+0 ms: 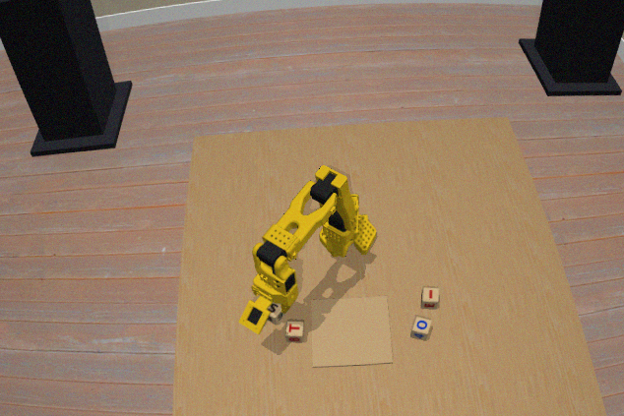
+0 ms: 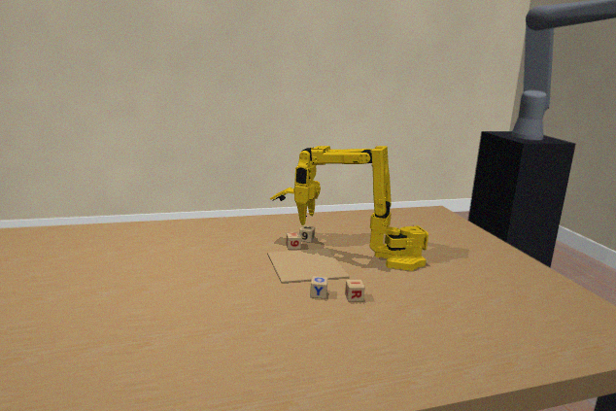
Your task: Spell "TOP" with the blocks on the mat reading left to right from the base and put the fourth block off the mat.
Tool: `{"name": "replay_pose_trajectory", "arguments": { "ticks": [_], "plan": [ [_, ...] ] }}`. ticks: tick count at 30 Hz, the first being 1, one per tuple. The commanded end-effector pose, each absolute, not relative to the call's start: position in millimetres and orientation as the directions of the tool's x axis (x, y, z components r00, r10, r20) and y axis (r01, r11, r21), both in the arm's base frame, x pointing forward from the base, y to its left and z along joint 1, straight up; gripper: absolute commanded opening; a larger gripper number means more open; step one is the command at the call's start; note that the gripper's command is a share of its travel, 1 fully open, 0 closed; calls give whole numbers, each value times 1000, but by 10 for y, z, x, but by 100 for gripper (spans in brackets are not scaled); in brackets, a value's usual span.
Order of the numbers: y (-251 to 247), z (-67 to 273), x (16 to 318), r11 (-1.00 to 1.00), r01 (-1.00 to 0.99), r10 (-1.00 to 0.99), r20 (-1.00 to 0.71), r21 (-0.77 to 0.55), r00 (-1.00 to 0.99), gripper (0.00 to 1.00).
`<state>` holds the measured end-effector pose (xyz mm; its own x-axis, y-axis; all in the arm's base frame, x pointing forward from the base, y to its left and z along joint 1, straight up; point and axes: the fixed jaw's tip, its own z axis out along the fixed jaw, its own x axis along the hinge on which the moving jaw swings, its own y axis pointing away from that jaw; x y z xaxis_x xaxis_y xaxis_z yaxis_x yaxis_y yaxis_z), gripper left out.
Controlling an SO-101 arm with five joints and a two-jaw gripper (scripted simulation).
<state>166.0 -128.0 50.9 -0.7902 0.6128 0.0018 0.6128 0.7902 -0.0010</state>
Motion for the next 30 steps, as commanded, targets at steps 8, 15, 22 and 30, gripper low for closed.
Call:
{"name": "replay_pose_trajectory", "arguments": {
  "ticks": [8,15,22,30],
  "plan": [
    [-1366,524,1748,784,621,618,-94,-3,-780,35],
    [-1371,412,1753,784,621,618,-94,-3,-780,35],
    [-1371,354,1753,784,621,618,-94,-3,-780,35],
    [-1370,316,1752,784,621,618,-94,-3,-780,35]
  ]
}}
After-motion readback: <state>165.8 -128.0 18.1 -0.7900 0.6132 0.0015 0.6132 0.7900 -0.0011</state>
